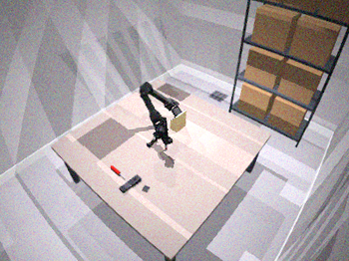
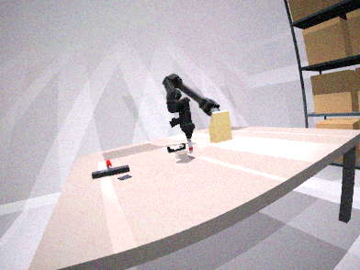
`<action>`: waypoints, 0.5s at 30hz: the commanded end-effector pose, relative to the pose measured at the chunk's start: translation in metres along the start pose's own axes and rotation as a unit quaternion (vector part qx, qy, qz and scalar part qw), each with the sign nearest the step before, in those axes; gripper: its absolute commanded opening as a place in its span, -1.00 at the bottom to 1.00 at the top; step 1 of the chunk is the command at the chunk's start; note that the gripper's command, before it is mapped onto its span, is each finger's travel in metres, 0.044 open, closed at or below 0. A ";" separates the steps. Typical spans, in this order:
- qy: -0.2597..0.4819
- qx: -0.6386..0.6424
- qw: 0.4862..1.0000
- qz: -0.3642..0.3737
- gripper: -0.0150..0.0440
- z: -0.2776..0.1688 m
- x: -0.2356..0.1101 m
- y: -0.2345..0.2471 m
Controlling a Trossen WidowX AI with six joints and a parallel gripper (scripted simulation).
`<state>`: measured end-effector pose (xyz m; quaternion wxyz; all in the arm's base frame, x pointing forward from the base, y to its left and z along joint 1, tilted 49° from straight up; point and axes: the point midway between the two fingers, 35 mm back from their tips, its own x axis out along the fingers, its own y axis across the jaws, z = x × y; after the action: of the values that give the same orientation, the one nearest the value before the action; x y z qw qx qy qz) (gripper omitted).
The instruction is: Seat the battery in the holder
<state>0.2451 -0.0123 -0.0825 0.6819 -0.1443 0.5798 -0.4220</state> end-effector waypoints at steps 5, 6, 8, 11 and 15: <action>-0.001 0.000 1.000 0.000 -0.49 0.001 0.001 0.013; -0.001 0.000 1.000 0.000 -0.49 0.001 0.001 0.015; -0.001 0.000 1.000 0.000 -0.49 0.001 0.000 0.018; -0.001 0.000 1.000 0.000 -0.49 0.001 0.000 0.023; -0.001 0.000 1.000 0.000 -0.49 0.002 0.000 0.029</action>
<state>0.2571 0.0019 -0.0984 0.6835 -0.1461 0.5785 -0.4204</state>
